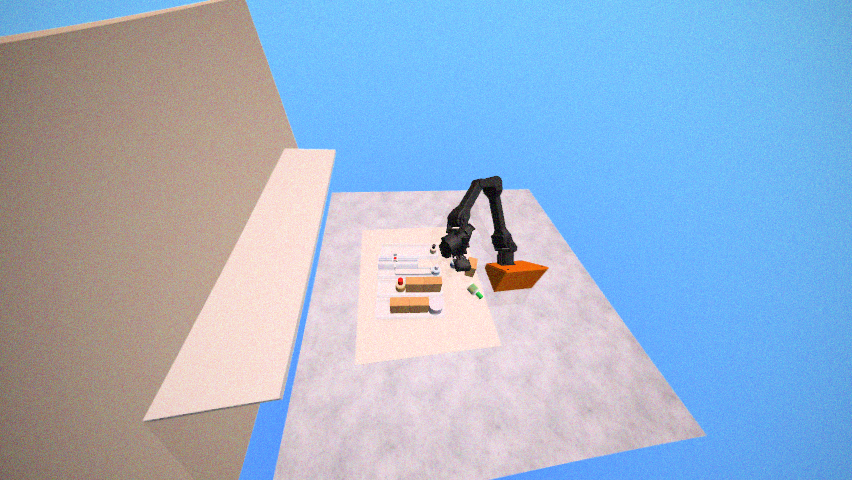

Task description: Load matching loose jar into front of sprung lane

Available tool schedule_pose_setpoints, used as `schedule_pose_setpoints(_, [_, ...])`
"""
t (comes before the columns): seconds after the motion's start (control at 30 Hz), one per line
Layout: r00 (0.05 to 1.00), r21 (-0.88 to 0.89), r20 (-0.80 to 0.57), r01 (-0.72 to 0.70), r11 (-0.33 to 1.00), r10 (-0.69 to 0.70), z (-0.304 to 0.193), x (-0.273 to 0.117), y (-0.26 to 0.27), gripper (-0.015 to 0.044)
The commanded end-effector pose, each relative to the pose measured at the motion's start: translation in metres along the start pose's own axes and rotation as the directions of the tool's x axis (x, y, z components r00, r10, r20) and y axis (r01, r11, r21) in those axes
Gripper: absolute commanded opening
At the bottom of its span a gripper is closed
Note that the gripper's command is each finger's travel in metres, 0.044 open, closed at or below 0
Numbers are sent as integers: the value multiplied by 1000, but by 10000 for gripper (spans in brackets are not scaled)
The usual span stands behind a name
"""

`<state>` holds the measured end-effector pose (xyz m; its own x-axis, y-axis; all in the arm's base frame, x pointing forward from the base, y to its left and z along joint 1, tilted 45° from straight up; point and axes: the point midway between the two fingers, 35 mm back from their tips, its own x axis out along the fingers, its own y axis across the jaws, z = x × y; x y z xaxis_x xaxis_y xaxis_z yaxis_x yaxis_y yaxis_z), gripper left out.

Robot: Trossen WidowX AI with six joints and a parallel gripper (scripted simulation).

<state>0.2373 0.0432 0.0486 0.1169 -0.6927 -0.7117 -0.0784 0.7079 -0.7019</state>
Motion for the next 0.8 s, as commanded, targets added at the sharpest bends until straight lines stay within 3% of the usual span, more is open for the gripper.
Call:
schedule_pose_setpoints(0.0, [1000,3,-4,-4,1000,4,2,-20,2,0])
schedule_pose_setpoints(0.33, [1000,4,-6,2,1000,-2,0,-59,1,0])
schedule_pose_setpoints(0.77, [1000,91,-3,3,996,-3,40,-7,9,0])
